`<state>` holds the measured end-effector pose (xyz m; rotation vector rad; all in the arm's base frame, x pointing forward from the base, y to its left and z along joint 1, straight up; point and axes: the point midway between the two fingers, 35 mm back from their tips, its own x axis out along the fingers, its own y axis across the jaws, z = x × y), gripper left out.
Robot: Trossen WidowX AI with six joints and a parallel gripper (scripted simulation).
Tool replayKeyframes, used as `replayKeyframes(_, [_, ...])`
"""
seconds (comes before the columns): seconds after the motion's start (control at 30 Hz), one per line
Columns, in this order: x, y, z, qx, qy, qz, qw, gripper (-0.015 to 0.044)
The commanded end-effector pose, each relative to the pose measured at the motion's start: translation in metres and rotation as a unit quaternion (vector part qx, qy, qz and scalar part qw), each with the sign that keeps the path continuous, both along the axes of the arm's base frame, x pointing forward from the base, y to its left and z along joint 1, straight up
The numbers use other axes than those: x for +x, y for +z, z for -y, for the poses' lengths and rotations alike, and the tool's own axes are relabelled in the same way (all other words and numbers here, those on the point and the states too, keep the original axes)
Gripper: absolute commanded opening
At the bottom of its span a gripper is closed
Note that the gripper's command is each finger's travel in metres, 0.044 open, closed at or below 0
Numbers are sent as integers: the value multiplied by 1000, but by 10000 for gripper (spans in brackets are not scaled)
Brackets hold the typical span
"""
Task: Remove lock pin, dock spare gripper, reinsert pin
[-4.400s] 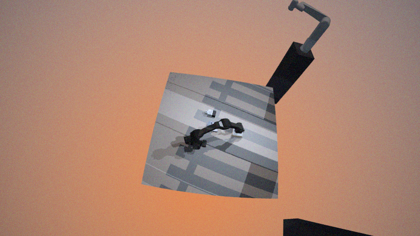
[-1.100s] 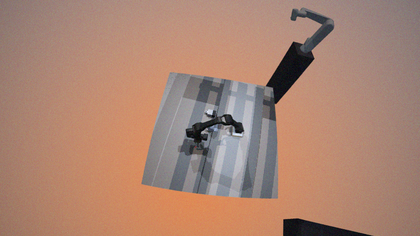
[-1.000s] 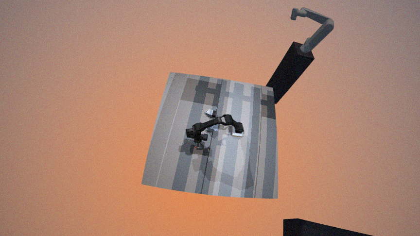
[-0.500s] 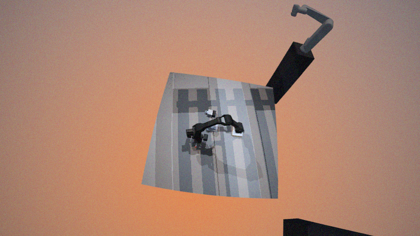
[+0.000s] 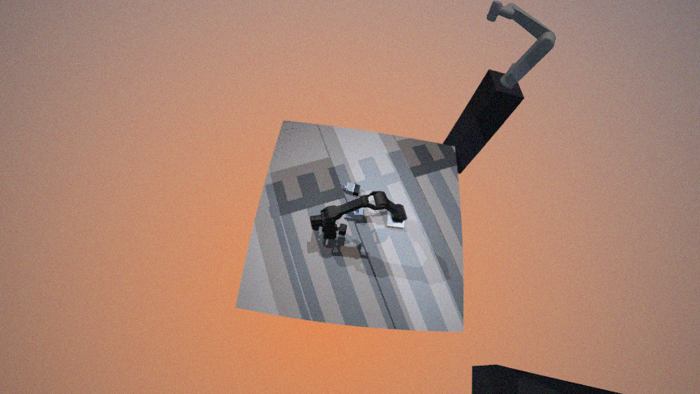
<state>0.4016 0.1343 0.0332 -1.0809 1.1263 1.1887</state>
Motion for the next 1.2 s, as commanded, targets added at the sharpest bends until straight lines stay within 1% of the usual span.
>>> replayKeyframes(0.0, [0,7,0,0,1,1,1000,0])
replayKeyframes(0.43, [-5,27,1,-2,0,-8,1000,0])
replayKeyframes(0.77, [-6,24,2,-3,0,-11,1000,0])
replayKeyframes(1.17, [-4,33,37,-5,1,-10,1000,0])
